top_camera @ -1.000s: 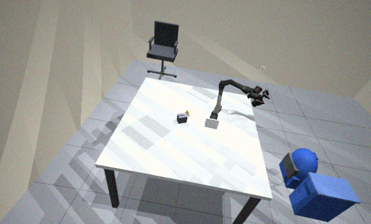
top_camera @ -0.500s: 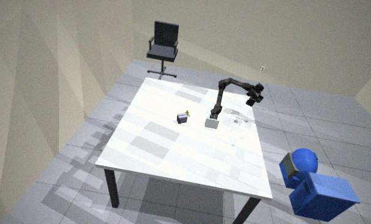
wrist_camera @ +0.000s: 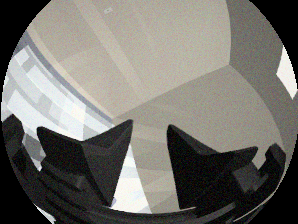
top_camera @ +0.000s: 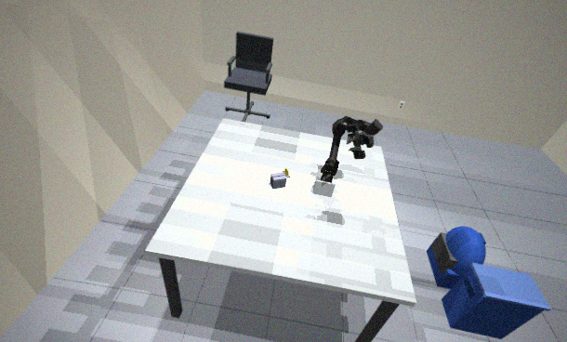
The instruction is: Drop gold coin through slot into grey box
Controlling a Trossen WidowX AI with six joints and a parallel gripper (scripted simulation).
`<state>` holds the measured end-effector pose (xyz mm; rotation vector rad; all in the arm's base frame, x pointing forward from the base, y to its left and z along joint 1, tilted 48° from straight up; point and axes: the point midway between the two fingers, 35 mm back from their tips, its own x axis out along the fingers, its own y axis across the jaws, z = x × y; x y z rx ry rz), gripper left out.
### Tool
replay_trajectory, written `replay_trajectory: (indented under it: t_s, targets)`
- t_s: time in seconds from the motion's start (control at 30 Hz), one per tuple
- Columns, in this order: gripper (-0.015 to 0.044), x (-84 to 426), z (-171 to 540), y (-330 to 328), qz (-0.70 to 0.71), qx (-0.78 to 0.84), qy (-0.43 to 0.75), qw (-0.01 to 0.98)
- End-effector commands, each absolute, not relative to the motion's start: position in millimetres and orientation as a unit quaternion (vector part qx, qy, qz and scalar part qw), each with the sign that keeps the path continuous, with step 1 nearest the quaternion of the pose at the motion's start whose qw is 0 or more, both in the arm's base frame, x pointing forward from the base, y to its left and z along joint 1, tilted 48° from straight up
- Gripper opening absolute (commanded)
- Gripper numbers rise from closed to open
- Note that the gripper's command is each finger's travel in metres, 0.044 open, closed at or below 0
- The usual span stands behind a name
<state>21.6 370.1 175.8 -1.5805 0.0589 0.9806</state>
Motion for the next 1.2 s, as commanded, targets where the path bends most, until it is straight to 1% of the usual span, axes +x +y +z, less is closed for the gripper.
replay_trajectory:
  t_s: [0.0,0.13,0.3,0.43,0.57,0.7,0.83,1.07,1.17]
  targets:
    - [0.0161,91.7,165.2,347.7,0.35,-0.644,0.138,0.666]
    - [0.0161,142.8,157.6,320.4,0.277,-0.597,0.224,0.718]
    - [0.0161,206.6,145.0,265.4,0.142,-0.496,0.346,0.784]
    - [0.0161,242.3,137.5,216.6,0.027,-0.407,0.416,0.812]
    - [0.0161,266.7,132.0,165.3,-0.089,-0.318,0.465,0.821]
    - [0.0161,281.1,127.6,109.8,-0.214,-0.222,0.497,0.811]
    - [0.0161,284.6,124.4,54.0,-0.345,-0.122,0.507,0.781]
    - [0.0161,268.2,122.2,-32.2,-0.557,0.035,0.472,0.683]
    - [0.0161,262.9,118.1,-45.7,-0.599,0.066,0.457,0.654]
